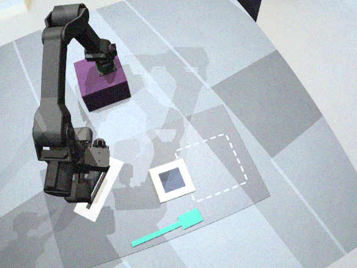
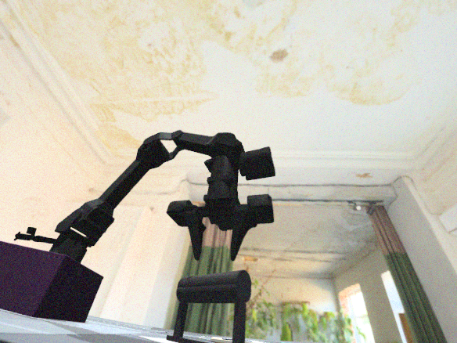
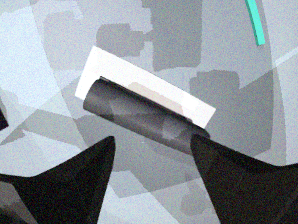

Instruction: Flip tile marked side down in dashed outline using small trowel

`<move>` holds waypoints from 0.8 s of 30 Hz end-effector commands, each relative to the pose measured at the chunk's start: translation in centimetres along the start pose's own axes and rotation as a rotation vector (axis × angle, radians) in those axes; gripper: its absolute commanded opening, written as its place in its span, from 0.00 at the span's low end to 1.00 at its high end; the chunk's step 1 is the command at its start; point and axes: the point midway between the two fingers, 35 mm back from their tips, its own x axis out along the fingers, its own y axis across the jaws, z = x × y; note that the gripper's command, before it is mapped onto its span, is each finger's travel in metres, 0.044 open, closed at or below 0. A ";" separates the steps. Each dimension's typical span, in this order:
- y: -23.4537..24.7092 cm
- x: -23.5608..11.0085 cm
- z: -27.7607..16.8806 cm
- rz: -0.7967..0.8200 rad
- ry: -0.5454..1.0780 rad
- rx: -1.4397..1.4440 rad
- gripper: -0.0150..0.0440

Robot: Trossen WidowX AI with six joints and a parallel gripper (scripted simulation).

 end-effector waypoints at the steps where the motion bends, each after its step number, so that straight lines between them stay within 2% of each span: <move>1: 0.1 0.0 0.0 0.005 0.000 -0.143 0.71; 24: 0.0 0.0 0.0 0.005 -0.002 -0.942 0.71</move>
